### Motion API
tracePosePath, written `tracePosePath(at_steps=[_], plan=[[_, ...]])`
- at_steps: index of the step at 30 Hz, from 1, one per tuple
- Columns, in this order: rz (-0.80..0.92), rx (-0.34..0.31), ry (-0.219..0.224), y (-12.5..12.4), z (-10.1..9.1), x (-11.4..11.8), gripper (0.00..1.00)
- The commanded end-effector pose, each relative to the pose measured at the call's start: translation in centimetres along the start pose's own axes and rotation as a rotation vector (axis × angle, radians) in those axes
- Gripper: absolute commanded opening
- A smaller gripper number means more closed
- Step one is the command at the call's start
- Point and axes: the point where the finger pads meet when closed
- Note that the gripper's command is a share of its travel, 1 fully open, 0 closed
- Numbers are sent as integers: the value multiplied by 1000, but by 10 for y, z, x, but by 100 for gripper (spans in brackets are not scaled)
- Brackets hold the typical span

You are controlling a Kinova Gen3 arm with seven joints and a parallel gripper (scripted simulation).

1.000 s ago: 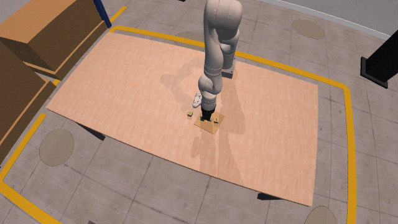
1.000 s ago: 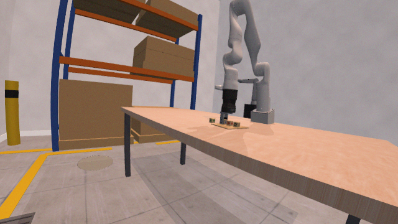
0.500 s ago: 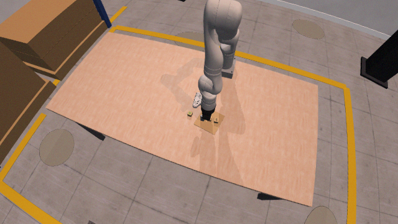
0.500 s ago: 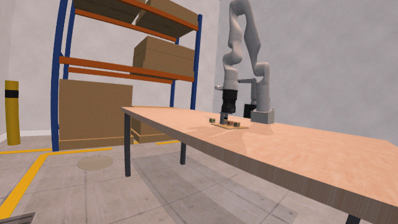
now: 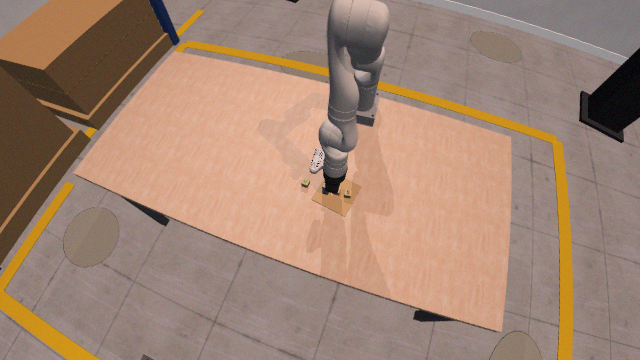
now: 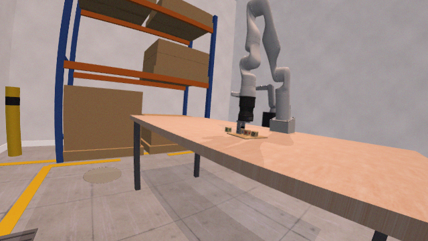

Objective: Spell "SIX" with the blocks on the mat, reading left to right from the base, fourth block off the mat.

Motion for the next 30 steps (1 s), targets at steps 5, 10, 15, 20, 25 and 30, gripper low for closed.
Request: tracePosePath(at_steps=[5,10,15,20,25,30], plan=[[0,0,-1,0,0,0,49],[0,0,-1,0,0,0,49],[0,0,-1,0,0,0,61],[0,0,-1,0,0,0,67],[0,0,-1,0,0,0,73],[0,0,-1,0,0,0,79]])
Point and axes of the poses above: the point where the finger pads meet when closed, its own z axis out along the fingers, its own x axis across the jaws, y = z × x, and after that the axes turned 13 degrees about z, right-handed
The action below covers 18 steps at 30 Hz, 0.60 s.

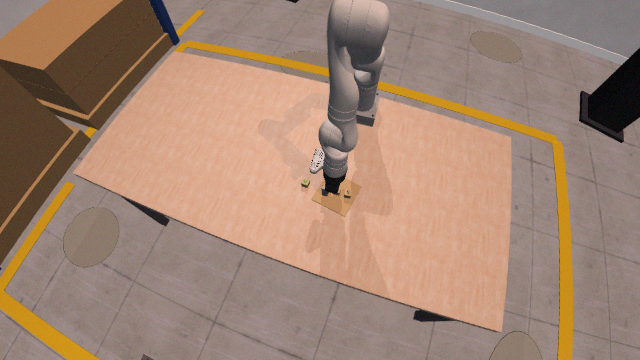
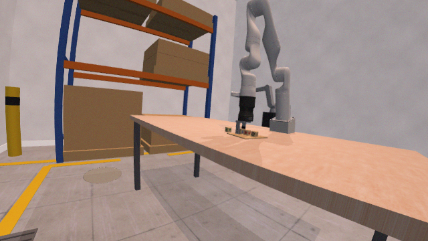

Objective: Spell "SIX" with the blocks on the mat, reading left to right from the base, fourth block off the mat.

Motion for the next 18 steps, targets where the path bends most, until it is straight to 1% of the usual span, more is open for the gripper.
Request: tracePosePath(at_steps=[1,11,14,18], plan=[[0,0,-1,0,0,0,79],[0,0,-1,0,-3,0,79],[0,0,-1,0,-10,0,79],[0,0,-1,0,-25,0,79]])
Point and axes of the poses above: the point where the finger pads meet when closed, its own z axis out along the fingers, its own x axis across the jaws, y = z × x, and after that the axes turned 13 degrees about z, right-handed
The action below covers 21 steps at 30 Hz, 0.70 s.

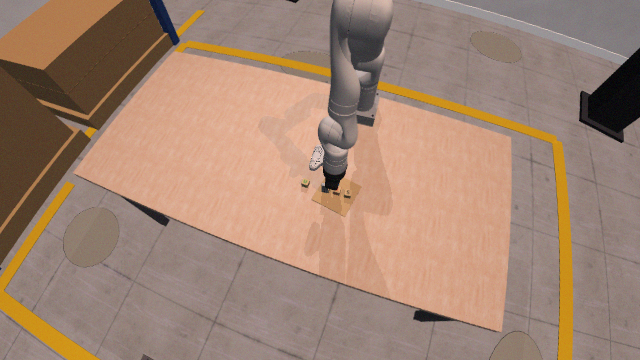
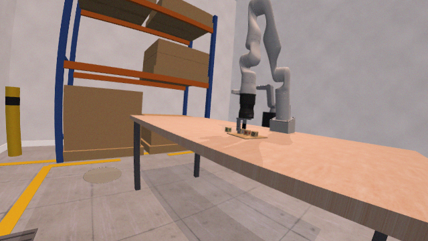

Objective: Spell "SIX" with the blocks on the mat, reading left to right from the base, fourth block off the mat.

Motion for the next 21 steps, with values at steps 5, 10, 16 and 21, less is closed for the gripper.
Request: tracePosePath(at_steps=[5,10,16,21], plan=[[-5,-7,-20,4,-36,-6,79],[-5,-7,-20,4,-52,-5,79],[-5,-7,-20,3,-72,-5,79],[-5,-7,-20,3,-77,-5,79]])
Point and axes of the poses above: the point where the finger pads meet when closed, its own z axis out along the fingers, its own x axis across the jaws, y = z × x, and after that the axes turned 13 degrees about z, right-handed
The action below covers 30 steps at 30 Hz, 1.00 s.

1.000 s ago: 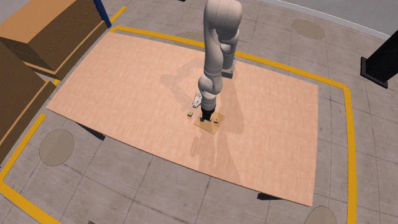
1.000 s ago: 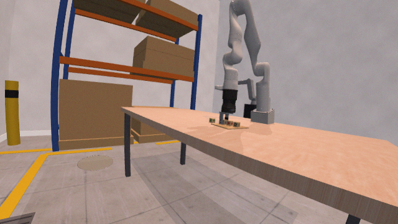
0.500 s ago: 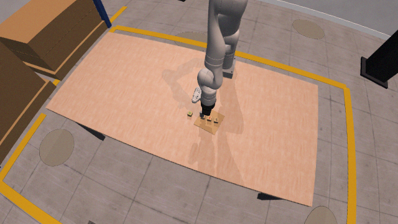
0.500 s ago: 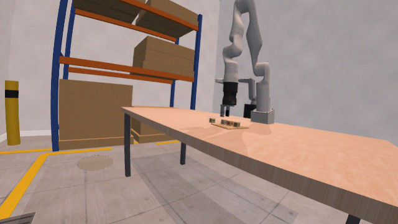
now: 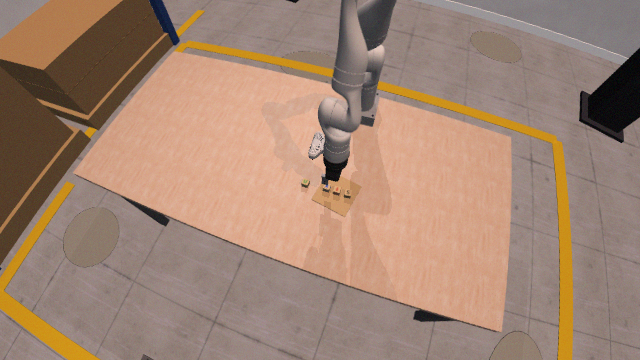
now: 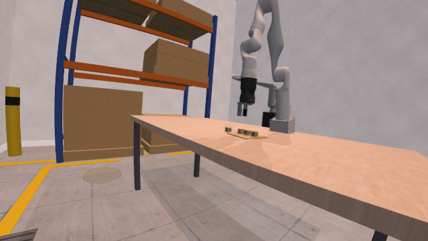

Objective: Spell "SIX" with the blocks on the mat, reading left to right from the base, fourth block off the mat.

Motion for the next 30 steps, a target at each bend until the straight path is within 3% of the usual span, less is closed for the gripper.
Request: tracePosePath(at_steps=[1,2,30], plan=[[-3,-5,-11,2,-4,-3,79],[-3,-5,-11,2,-4,-3,100],[8,-6,-11,1,1,0,100]])
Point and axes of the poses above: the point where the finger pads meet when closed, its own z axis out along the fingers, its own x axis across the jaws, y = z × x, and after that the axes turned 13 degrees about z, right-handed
